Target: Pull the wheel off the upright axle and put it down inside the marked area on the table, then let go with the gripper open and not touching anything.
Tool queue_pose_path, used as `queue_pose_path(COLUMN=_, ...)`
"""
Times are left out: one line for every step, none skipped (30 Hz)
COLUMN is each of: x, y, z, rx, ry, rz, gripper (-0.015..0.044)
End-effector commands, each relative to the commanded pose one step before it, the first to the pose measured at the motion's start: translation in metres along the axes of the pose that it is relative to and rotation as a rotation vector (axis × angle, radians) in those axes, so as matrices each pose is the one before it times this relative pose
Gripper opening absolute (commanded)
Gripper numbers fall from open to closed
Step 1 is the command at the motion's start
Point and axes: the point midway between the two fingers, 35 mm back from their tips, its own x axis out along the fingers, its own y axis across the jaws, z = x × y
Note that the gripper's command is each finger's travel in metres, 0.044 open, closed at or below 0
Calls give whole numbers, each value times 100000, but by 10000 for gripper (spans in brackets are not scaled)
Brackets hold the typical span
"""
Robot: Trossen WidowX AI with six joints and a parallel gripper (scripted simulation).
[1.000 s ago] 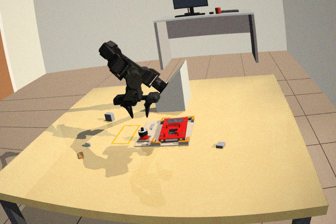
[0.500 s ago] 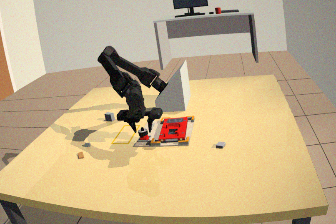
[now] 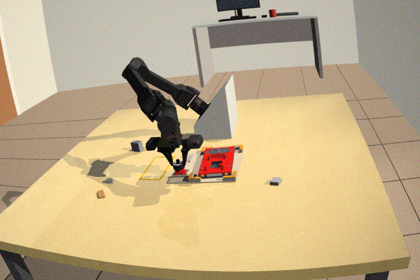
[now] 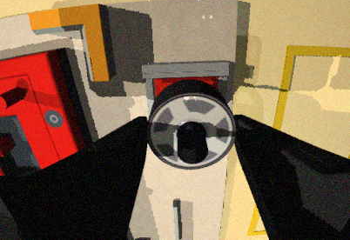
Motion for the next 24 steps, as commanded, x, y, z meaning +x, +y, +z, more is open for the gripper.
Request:
queue_pose_path(x=-45, y=-54, z=-20, rx=157, ry=133, rz=-44, gripper=37)
queue_pose_path(x=-27, y=1, z=2, rx=-5, ry=-2, rz=0, gripper=10)
queue_pose_path(x=-31, y=2, z=2, rx=-6, ry=-3, rz=0, gripper=0)
queue_pose_path(x=-32, y=2, z=2, rx=-6, ry=-3, rz=0, gripper=0)
queue_pose_path(x=-32, y=2, z=2, rx=-6, ry=-3, rz=0, gripper=0)
queue_pose_path(x=-32, y=2, z=2, rx=-6, ry=-3, rz=0, gripper=0)
queue_pose_path(x=-32, y=2, z=2, rx=-6, ry=-3, rz=0, gripper=0)
queue_pose_path(x=-32, y=2, z=2, rx=-6, ry=-3, rz=0, gripper=0)
queue_pose_path(x=-32, y=2, z=2, rx=-6, ry=-3, rz=0, gripper=0)
queue_pose_path(x=-33, y=2, z=2, rx=-6, ry=-3, rz=0, gripper=0)
queue_pose_path(x=-33, y=2, z=2, rx=-6, ry=-3, rz=0, gripper=0)
queue_pose_path(x=-33, y=2, z=2, rx=-6, ry=-3, rz=0, gripper=0)
queue_pose_path(x=-33, y=2, z=2, rx=-6, ry=-3, rz=0, gripper=0)
queue_pose_path(x=-33, y=2, z=2, rx=-6, ry=-3, rz=0, gripper=0)
queue_pose_path(x=-33, y=2, z=2, rx=-6, ry=-3, rz=0, gripper=0)
queue_pose_path(x=-33, y=2, z=2, rx=-6, ry=-3, rz=0, gripper=0)
queue_pose_path(x=-33, y=2, z=2, rx=-6, ry=-3, rz=0, gripper=0)
queue_pose_path(x=-33, y=2, z=1, rx=-6, ry=-3, rz=0, gripper=0)
queue_pose_path(x=-33, y=2, z=1, rx=-6, ry=-3, rz=0, gripper=0)
queue_pose_path(x=-33, y=2, z=1, rx=-6, ry=-3, rz=0, gripper=0)
queue_pose_path(x=-33, y=1, z=1, rx=-6, ry=-3, rz=0, gripper=0)
queue_pose_path(x=-33, y=1, z=1, rx=-6, ry=-3, rz=0, gripper=0)
queue_pose_path(x=-33, y=1, z=1, rx=-6, ry=-3, rz=0, gripper=0)
queue_pose_path(x=-33, y=1, z=1, rx=-6, ry=-3, rz=0, gripper=0)
